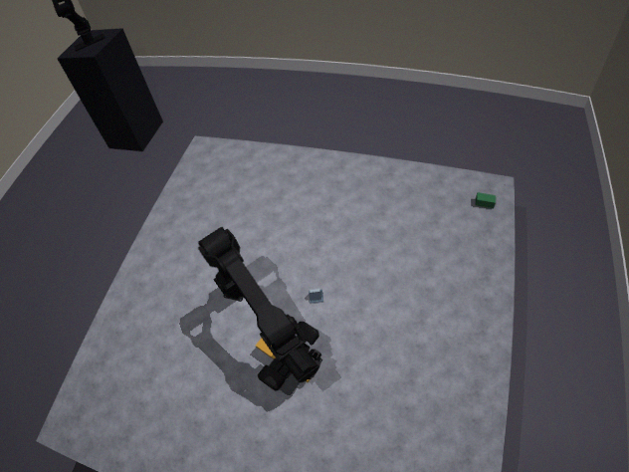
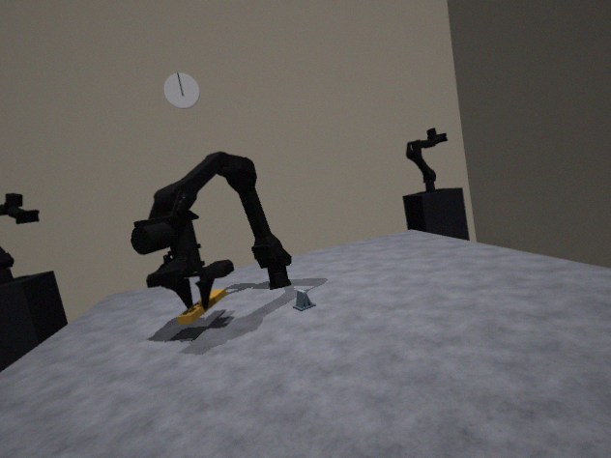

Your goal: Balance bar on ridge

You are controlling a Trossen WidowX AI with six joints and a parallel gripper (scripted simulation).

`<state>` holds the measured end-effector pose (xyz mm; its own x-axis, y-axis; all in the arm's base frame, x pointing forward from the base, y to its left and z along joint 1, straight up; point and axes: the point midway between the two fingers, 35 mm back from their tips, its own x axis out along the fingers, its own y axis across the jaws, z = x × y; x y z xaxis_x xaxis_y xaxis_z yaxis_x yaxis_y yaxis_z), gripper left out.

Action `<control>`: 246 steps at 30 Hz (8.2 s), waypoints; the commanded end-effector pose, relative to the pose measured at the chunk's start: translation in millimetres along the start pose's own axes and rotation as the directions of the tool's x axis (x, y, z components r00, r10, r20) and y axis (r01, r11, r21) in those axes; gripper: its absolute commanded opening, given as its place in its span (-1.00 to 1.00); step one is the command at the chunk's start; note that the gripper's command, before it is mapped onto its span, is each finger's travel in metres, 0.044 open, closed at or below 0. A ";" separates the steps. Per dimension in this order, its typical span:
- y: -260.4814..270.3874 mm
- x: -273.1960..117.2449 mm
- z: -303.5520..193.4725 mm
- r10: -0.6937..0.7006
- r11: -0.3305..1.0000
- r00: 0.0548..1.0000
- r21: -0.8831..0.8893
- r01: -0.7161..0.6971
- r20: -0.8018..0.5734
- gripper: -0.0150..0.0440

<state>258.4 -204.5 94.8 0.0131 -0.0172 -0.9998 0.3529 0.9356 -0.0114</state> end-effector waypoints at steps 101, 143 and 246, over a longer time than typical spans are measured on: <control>202.3 -4.7 -69.5 0.020 0.653 1.000 0.758 -0.014 0.001 -0.49; 202.0 -1.0 -69.9 0.020 0.653 1.000 0.758 -0.014 0.001 -0.49; 201.8 7.7 -70.3 0.020 0.653 1.000 0.758 -0.014 0.001 -0.49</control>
<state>264.2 8.5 85.6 0.0225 -0.0029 -0.9997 0.9398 0.3413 0.0201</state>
